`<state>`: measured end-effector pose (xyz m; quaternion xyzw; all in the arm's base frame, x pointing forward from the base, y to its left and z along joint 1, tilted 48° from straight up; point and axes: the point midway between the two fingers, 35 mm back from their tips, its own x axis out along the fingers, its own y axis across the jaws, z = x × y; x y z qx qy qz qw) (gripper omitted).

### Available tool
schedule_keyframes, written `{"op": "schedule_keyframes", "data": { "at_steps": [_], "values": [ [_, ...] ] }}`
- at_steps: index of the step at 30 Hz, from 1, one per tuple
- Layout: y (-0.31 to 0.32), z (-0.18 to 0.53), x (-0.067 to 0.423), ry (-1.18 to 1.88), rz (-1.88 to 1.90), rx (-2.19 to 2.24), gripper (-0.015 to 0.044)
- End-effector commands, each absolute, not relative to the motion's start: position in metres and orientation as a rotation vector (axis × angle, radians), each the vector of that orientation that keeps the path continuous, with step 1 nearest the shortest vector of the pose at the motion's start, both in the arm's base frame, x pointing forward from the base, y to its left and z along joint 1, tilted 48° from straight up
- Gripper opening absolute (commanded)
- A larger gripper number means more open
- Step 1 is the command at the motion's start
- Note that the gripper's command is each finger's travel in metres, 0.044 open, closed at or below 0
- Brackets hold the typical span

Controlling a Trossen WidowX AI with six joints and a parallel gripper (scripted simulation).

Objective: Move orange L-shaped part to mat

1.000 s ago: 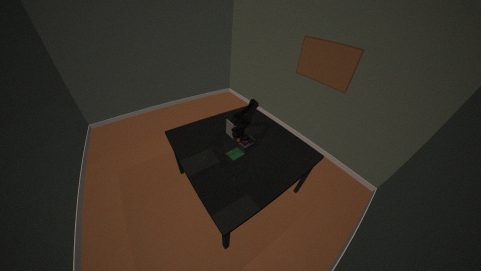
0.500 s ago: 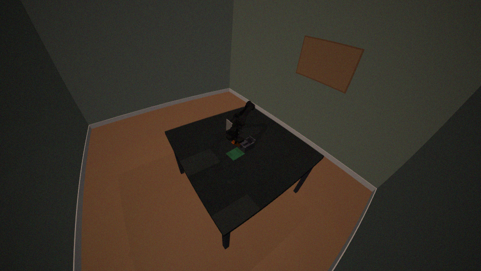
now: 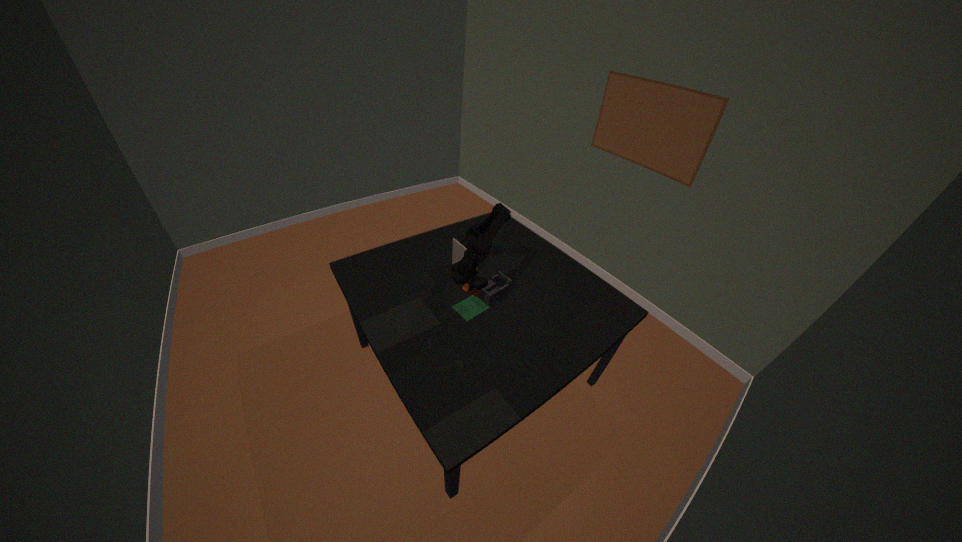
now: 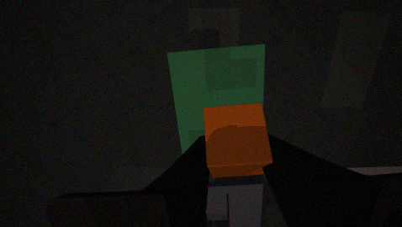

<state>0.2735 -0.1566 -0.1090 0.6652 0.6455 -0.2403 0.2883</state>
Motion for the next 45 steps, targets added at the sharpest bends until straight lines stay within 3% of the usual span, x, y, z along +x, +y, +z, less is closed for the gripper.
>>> {"op": "schedule_keyframes", "data": {
  "at_steps": [1, 45],
  "values": [
    [-0.149, -0.113, 0.274, 1.729, -0.64, 1.783, 0.0],
    [-0.108, -0.151, 0.276, 1.731, -0.636, 1.785, 0.0]
  ]
}}
